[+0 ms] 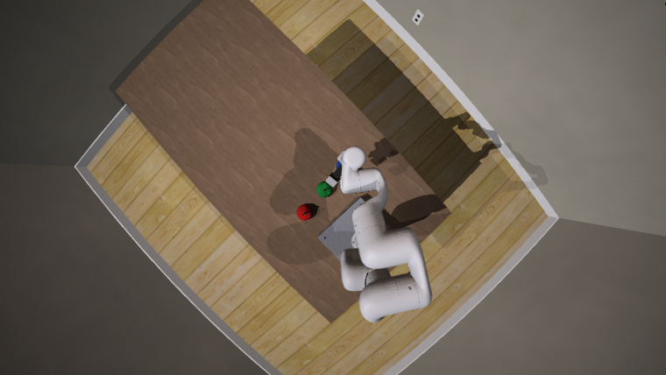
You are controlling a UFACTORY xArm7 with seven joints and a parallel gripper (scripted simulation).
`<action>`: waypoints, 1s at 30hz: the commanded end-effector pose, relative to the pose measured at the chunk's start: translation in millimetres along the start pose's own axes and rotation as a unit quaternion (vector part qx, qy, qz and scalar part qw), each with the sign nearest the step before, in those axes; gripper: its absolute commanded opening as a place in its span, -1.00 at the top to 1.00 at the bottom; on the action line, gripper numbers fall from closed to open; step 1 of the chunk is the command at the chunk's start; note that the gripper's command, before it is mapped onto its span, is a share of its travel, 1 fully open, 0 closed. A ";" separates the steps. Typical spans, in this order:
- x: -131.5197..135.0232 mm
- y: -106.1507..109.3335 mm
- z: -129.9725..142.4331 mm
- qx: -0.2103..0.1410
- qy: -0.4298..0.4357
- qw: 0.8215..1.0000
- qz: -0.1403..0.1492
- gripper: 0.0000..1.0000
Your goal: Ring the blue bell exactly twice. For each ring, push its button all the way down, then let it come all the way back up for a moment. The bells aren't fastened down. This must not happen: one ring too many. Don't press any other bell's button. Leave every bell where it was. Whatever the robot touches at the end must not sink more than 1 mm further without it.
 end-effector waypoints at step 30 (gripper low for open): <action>1.5 -47.5 0.0 -0.001 0.000 1.000 0.001 1.00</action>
Point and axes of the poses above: the point where the finger pads meet when closed, its own y axis back along the fingers, its own x axis across the jaws, z = x × y, the point moved 5 cm from there along y, back along the fingers, and after that the axes turned 9 degrees about y, right-handed, at the moved point
